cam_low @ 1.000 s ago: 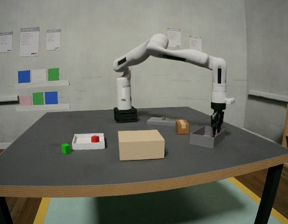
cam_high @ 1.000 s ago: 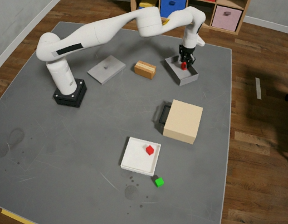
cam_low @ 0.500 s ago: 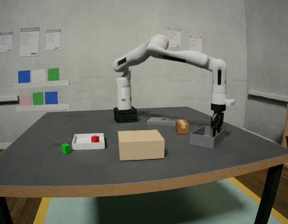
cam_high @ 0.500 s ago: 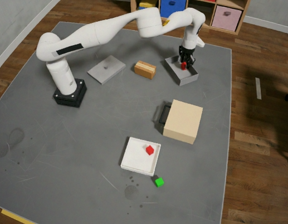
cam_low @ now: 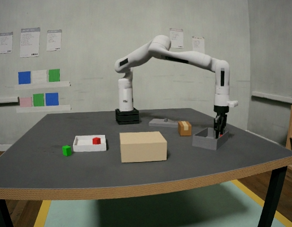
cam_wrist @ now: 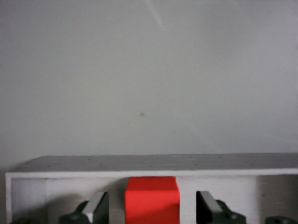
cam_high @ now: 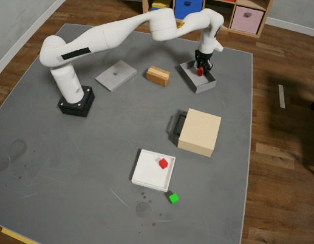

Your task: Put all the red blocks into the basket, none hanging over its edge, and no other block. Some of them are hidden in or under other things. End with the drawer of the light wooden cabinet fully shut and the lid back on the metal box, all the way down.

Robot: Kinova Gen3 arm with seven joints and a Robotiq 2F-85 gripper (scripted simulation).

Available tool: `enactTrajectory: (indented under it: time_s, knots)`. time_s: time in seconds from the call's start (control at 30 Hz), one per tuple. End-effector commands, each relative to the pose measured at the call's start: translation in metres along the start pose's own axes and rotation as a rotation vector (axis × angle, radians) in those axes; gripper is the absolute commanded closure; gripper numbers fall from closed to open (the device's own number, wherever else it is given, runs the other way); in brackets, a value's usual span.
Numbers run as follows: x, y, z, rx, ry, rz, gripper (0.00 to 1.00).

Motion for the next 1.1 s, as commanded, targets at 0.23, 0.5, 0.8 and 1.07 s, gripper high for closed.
enactTrajectory:
  time_s: [0.23,0.5,0.8,1.07]
  knots:
    - [-0.0016,0.0008,0.0003,0.000,-0.001,0.002,0.41]
    - [-0.0016,0.0008,0.0003,0.000,-0.001,0.002,0.41]
    - [-0.0016,0.0008,0.0003,0.000,-0.001,0.002,0.41]
    - [-0.0016,0.0008,0.0003,0.000,-0.001,0.002,0.90]
Point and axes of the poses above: the point where the finger pads meet when closed, its own x axis out along the fingers, its own z axis across the jaws, y = z × x, the point moved 1 cm from there along -x, back along the fingers, and after that the axes turned 11 degrees about -x, right-handed, at the moved point
